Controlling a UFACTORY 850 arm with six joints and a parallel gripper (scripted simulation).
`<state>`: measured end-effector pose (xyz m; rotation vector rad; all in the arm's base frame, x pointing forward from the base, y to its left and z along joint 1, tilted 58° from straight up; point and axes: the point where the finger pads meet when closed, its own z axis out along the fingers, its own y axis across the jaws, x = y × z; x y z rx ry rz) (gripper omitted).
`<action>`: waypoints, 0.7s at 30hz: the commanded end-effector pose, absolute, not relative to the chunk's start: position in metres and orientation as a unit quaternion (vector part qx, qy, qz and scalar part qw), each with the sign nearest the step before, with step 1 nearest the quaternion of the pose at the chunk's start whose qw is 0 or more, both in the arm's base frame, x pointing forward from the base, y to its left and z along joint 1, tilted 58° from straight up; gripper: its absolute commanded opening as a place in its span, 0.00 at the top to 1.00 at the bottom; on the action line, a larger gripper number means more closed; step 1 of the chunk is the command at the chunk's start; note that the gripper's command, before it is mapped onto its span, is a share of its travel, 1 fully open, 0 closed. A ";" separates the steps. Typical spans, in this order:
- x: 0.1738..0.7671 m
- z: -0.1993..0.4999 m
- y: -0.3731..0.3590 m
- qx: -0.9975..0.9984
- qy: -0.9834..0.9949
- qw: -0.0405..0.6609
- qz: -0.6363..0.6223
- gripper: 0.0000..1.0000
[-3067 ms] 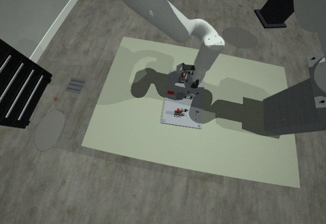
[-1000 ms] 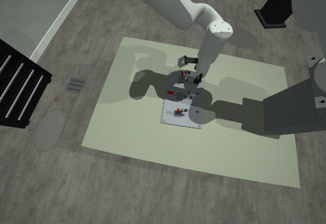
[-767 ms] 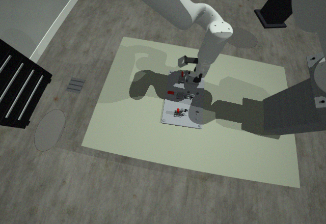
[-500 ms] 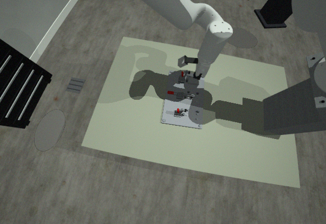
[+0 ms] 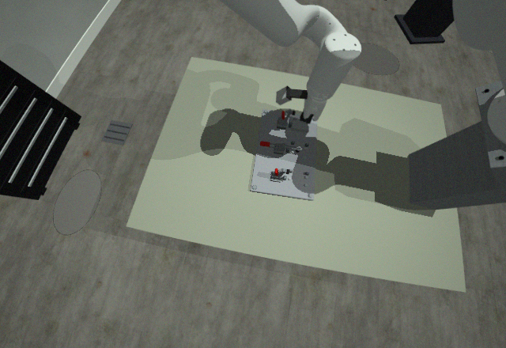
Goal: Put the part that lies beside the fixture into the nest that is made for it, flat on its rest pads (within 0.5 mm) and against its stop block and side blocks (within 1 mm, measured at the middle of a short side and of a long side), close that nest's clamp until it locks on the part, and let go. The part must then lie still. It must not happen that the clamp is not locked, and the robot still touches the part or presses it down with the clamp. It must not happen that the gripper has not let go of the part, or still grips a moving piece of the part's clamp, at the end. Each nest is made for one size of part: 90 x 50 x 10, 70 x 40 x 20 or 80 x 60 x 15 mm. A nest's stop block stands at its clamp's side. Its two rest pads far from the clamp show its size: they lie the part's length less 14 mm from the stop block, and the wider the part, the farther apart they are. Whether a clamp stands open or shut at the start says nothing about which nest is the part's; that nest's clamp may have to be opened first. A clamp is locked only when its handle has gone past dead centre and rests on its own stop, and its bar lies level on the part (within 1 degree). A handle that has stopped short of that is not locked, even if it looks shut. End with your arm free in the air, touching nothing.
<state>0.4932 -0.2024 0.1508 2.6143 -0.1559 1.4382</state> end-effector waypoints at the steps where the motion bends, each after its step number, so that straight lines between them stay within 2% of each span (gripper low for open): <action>1: 0.493 0.151 -0.202 0.872 -0.052 0.077 0.480 1.00; 21: 0.510 0.140 -0.206 0.872 -0.052 0.077 0.480 1.00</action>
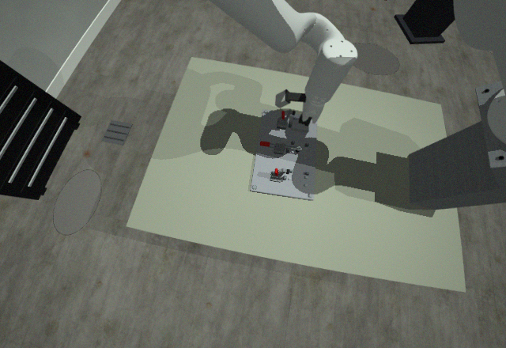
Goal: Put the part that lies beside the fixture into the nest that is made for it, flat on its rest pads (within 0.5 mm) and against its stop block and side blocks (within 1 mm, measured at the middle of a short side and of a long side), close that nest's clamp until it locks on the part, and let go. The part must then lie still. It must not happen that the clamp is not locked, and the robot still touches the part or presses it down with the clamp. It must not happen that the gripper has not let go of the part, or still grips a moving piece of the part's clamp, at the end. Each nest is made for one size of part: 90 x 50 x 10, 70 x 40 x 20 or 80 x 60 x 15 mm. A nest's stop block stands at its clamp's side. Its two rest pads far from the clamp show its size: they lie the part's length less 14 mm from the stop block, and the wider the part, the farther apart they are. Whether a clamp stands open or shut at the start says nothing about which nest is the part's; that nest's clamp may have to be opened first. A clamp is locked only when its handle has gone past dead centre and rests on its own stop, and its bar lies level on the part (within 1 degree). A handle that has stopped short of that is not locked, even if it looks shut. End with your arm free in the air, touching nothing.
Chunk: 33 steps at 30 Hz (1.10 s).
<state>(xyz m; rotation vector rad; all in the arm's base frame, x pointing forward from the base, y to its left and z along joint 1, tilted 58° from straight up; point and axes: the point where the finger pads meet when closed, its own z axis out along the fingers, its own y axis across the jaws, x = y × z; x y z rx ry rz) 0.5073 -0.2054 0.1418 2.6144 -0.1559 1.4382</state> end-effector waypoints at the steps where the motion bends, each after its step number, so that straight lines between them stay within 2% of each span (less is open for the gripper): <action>1: 0.510 0.140 -0.206 0.872 -0.052 0.077 0.480 1.00; 33: 0.517 0.137 -0.170 0.872 -0.052 0.077 0.480 1.00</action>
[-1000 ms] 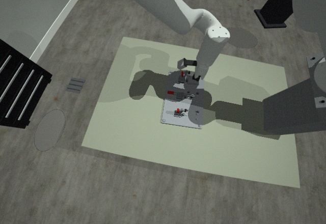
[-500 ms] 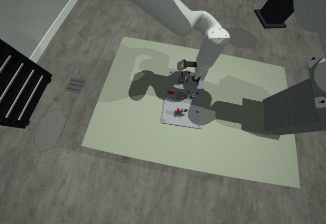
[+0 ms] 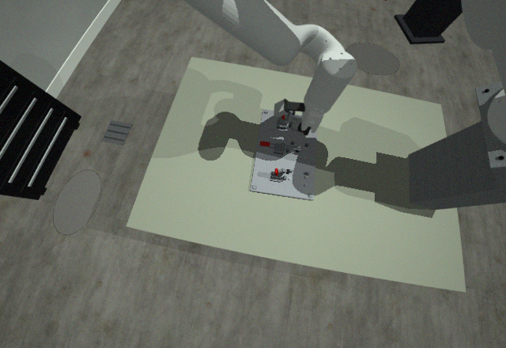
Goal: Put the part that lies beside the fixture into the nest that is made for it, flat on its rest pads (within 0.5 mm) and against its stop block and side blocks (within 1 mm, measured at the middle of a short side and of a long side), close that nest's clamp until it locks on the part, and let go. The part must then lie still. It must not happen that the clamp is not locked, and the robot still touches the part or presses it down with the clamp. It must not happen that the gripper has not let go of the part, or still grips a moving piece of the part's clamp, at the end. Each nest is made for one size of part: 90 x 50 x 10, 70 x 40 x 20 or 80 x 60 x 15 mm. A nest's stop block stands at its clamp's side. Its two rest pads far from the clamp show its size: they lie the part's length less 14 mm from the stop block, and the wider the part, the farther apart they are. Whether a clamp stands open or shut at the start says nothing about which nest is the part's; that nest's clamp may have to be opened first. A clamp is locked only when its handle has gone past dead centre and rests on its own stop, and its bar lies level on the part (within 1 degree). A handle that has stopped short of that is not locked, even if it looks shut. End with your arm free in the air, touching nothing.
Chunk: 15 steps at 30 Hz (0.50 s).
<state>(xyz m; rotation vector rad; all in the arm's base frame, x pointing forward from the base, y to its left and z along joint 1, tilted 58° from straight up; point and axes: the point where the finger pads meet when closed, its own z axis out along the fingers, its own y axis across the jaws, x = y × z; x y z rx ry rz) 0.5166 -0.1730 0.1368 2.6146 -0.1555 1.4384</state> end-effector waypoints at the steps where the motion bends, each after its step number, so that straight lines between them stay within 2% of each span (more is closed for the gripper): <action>1: 0.517 0.137 -0.169 0.872 -0.052 0.077 0.480 1.00; 15: 0.523 0.133 -0.170 0.872 -0.052 0.077 0.480 1.00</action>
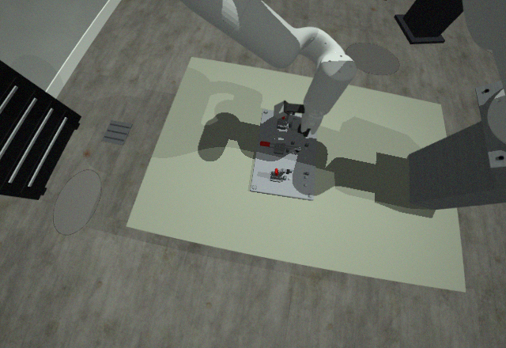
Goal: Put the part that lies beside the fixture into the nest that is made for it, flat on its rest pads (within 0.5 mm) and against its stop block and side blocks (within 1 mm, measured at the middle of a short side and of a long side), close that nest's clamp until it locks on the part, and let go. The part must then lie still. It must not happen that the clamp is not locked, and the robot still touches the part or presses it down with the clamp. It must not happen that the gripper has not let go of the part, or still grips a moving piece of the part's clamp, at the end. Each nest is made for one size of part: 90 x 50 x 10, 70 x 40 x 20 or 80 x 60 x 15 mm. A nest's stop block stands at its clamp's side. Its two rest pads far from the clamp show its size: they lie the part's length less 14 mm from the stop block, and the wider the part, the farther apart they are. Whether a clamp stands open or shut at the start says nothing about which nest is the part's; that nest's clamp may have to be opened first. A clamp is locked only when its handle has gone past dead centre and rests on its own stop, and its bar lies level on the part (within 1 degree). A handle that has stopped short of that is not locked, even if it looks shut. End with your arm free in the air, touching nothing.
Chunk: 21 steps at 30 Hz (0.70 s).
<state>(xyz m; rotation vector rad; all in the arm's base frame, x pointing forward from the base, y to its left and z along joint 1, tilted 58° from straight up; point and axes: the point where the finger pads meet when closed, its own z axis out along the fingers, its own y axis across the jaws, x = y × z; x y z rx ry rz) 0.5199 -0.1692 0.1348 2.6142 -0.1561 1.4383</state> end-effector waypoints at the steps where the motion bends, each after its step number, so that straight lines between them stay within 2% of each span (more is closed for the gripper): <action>1: 0.525 0.131 -0.170 0.872 -0.052 0.077 0.480 1.00; 21: 0.546 0.118 -0.175 0.872 -0.052 0.077 0.480 1.00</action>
